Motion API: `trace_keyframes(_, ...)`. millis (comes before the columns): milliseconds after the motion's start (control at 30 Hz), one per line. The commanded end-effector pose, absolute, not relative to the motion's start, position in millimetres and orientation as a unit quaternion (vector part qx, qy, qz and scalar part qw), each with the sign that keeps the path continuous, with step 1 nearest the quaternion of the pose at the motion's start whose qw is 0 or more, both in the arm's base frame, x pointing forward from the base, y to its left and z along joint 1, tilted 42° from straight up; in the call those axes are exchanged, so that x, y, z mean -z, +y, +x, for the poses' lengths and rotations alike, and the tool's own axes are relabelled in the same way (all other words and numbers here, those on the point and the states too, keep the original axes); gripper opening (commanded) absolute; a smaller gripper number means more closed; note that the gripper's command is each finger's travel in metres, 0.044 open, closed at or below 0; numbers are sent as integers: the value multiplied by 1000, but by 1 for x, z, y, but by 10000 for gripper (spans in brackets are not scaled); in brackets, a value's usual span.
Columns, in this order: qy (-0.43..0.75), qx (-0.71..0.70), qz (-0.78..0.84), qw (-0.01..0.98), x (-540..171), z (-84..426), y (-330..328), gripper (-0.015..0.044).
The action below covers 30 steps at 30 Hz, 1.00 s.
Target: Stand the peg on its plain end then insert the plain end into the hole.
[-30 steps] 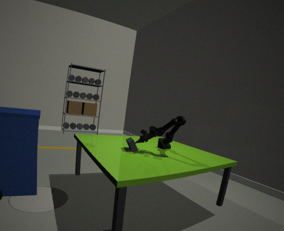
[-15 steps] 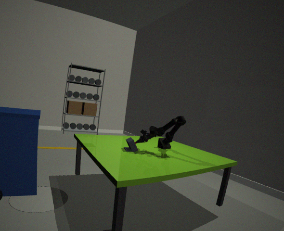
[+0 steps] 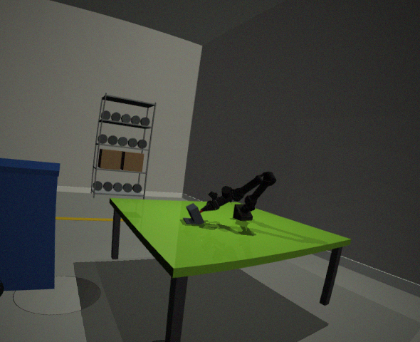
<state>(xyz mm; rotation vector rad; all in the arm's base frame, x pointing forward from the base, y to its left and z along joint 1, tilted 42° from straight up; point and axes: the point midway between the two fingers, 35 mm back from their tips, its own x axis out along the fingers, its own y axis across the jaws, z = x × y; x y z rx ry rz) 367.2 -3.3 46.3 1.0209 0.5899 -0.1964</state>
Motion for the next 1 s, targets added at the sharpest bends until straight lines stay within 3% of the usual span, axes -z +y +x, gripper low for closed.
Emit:
trace_keyframes(0,276,89,480,828,-51,365,-3,440)
trace_keyframes(967,278,91,480,827,-68,348,-8,440)
